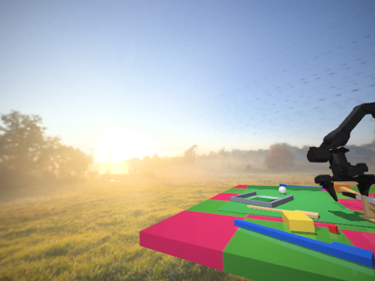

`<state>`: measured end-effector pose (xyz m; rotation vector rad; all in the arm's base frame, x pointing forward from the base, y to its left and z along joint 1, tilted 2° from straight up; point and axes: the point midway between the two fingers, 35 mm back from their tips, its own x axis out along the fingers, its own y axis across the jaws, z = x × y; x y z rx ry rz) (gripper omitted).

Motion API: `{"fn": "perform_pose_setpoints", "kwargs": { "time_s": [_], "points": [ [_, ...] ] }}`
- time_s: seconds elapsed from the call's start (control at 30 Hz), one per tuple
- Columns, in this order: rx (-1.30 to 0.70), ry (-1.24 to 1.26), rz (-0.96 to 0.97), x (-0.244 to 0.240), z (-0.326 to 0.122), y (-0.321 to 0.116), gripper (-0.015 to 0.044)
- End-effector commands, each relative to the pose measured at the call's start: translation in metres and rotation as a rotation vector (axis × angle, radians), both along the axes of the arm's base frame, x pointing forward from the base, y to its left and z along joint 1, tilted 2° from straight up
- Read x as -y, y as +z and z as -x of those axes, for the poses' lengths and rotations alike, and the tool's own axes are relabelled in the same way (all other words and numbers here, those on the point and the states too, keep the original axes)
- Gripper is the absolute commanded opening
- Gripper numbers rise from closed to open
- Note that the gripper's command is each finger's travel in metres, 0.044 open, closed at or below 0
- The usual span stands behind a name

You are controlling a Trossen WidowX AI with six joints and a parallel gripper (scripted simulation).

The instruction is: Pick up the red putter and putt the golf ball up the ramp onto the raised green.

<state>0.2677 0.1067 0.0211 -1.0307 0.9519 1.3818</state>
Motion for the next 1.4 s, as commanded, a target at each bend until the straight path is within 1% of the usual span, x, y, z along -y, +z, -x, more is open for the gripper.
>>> {"fn": "perform_pose_setpoints", "kwargs": {
  "time_s": [0.0, 0.1, 0.63, 0.73, 0.87, 0.97, 1.37],
  "points": [
    [-0.009, 0.001, -0.001, 0.000, 0.001, -0.008, 0.0440],
    [-0.009, 0.001, -0.001, 0.000, 0.001, -0.008, 0.0440],
    [-0.003, 0.000, 0.001, 0.000, 0.001, -0.004, 0.0020],
    [-0.003, 0.000, 0.001, 0.000, 0.001, -0.004, 0.0000],
    [-0.003, 0.000, 0.001, 0.000, 0.000, -0.003, 0.0000],
    [-0.003, 0.000, 0.001, 0.000, -0.001, 0.006, 0.0000],
    [-0.003, 0.000, 0.001, 0.003, -0.002, 0.080, 0.0000]
  ]
}}
